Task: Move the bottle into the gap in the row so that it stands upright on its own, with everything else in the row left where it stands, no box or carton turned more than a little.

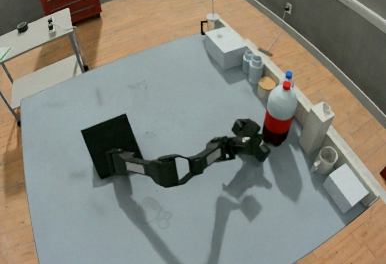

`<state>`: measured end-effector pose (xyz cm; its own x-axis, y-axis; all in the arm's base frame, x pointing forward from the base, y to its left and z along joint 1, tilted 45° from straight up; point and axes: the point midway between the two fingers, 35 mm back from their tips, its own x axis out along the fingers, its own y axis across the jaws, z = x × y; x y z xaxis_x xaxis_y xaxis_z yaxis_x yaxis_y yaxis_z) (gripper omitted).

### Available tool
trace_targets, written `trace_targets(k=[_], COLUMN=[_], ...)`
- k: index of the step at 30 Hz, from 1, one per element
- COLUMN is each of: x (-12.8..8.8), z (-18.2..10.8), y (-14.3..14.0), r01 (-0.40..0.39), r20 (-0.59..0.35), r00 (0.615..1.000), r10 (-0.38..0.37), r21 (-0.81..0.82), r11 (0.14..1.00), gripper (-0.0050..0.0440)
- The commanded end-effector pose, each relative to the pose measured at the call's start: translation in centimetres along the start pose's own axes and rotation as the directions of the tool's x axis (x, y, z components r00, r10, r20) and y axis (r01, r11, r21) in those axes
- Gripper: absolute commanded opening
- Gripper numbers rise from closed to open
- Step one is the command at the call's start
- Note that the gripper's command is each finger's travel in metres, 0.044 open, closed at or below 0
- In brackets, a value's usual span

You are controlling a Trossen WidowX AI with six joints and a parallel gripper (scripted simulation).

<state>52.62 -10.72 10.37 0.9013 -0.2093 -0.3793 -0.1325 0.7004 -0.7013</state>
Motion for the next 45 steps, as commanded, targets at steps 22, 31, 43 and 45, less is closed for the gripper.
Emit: trace_targets(k=[22,31,43,45], x=[0.9,1.5,2.5,2.5], z=[1.0,1.3,1.7,1.7], y=[-0.5,-0.6,-0.8,-0.9], r01=[0.011,0.012,0.013,0.013], r20=[0.009,0.009,0.009,0.009], r00=[1.0,1.0,1.0,1.0], r10=[-0.011,-0.012,-0.013,-0.013], r21=[0.001,0.001,0.001,0.002], r11=[1.0,1.0,1.0,1.0], gripper=[-0.005,-0.005,-0.005,-0.005])
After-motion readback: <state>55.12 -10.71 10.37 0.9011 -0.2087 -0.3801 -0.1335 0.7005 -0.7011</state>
